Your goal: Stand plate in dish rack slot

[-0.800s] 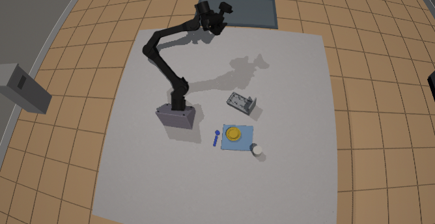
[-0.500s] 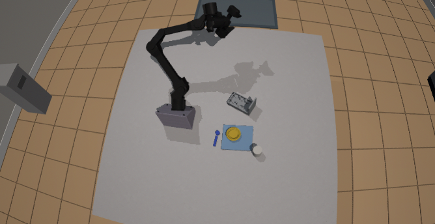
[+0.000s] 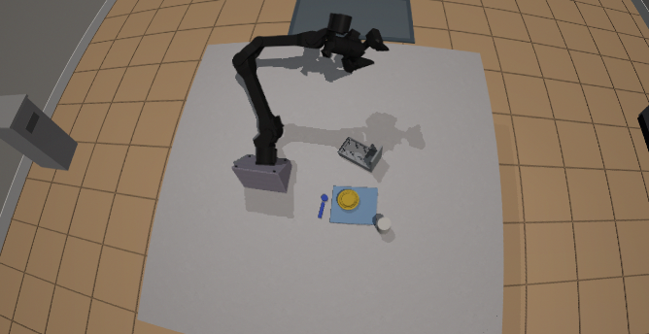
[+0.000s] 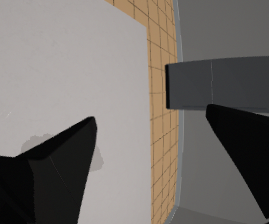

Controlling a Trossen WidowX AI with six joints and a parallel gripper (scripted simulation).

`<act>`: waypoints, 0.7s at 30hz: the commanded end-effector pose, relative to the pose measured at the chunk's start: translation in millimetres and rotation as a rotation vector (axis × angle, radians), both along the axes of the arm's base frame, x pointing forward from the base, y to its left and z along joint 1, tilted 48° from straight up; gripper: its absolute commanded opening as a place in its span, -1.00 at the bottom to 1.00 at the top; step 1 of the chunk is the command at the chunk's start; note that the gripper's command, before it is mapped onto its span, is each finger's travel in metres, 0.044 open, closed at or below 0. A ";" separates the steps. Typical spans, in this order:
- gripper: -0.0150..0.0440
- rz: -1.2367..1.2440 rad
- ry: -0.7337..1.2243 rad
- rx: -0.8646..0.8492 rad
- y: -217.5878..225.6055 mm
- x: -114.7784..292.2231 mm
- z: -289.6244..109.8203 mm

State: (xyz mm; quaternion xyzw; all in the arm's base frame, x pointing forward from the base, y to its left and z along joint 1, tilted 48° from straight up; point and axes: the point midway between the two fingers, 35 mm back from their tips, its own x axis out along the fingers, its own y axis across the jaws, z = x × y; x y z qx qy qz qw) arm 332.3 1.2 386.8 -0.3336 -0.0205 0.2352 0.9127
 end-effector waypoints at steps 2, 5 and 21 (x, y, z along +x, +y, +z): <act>0.86 -0.065 0.132 0.031 -25.6 17.7 -29.8; 0.86 -0.105 0.224 0.057 -42.9 26.5 -51.2; 0.86 -0.288 0.710 0.235 -127.6 33.0 -168.5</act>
